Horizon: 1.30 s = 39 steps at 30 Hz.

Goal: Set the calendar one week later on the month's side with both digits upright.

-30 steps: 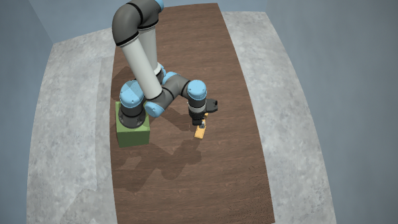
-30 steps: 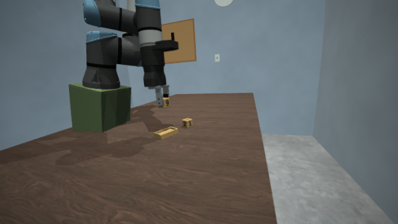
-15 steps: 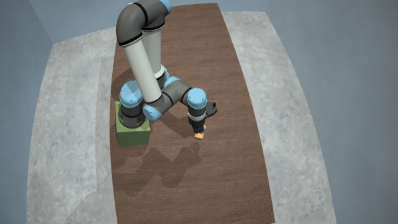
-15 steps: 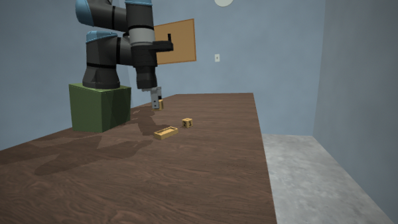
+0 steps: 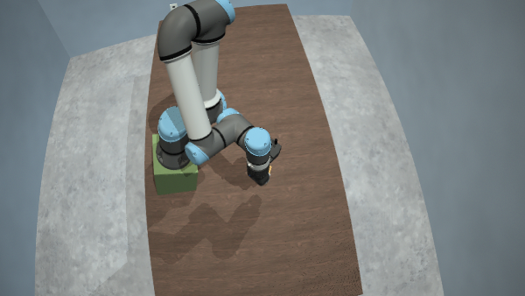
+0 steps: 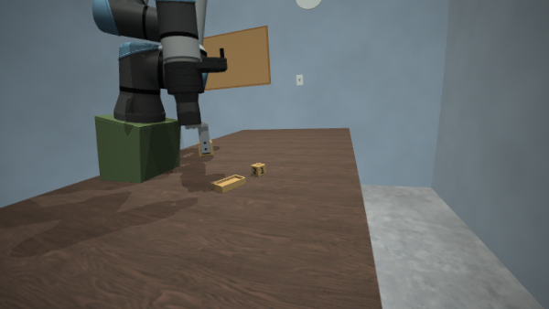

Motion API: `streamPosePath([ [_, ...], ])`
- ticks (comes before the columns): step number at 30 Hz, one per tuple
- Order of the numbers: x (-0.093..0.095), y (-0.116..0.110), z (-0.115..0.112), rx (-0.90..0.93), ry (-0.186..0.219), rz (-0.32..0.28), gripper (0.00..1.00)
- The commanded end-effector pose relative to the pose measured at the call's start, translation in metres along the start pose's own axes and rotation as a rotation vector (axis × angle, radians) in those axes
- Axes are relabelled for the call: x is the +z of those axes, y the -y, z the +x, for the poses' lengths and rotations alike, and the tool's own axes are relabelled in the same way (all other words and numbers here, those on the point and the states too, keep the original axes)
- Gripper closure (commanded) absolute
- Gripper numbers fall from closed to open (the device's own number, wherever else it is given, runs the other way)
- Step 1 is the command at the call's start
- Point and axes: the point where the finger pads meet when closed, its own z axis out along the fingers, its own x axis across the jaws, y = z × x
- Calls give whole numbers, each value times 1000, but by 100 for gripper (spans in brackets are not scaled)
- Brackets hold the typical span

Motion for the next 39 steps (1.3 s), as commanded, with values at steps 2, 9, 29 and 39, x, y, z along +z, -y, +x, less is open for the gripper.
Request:
streamPosePath([
  [2, 1, -17, 6, -193, -2, 1, 40],
  [9, 1, -28, 9, -309, -3, 2, 40],
  [29, 1, -46, 13, -493, -6, 3, 40],
  [39, 1, -47, 13, -496, -6, 3, 40],
])
